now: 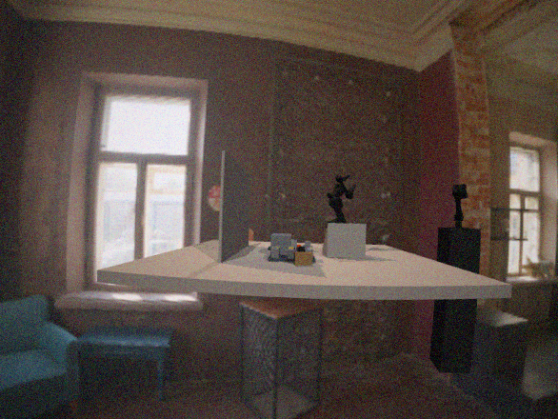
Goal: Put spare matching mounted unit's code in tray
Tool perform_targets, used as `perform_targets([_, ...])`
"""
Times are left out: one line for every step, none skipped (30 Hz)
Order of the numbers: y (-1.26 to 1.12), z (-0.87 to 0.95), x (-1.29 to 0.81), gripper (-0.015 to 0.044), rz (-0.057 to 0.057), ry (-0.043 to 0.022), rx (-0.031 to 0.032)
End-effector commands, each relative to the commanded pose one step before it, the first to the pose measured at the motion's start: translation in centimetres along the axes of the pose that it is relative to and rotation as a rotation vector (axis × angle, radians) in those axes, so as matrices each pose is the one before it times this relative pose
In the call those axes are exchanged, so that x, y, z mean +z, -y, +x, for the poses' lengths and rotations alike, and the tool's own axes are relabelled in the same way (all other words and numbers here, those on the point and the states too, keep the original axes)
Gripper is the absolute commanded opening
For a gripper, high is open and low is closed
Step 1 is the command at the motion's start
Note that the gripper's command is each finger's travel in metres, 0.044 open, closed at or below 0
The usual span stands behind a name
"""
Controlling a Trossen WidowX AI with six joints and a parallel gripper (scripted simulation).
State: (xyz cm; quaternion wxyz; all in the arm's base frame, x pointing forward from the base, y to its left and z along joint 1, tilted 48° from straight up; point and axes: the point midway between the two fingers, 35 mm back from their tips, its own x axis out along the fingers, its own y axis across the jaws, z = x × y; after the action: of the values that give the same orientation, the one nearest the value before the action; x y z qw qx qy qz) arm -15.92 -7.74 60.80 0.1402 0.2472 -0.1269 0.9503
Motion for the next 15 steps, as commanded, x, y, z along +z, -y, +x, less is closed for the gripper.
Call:
perform_targets([0.0,0.0,0.0,0.0426,0.0,0.0,0.0])
perform_targets([0.0,0.0,0.0,0.044,0.0,0.0,0.0])
perform_targets([0.0,0.0,0.0,0.044,0.0,0.0,0.0])
perform_targets([0.0,0.0,0.0,0.044,0.0,0.0,0.0])
perform_targets([0.0,0.0,0.0,0.044,0.0,0.0,0.0])
perform_targets([0.0,0.0,0.0,0.044,0.0,0.0,0.0])
perform_targets([0.135,0.013,0.034,0.044,0.0025,0.00178,-0.00246])
perform_targets([0.405,0.037,0.102,0.044,0.0075,0.00532,-0.00744])
perform_targets([0.677,0.062,0.168,0.044,0.0124,0.00883,-0.01257])
perform_targets([0.953,0.088,0.233,0.044,0.0172,0.01229,-0.01794])
perform_targets([1.232,0.115,0.298,0.044,0.0218,0.01567,-0.02364])
perform_targets([1.514,0.146,0.361,0.044,0.026,0.01891,-0.02973])
perform_targets([1.667,0.171,0.392,0.044,0.0277,0.0204,-0.03358])
perform_targets([1.677,0.185,0.392,0.044,0.0269,0.02009,-0.03468])
perform_targets([1.687,0.2,0.39,0.044,0.0261,0.01976,-0.03575])
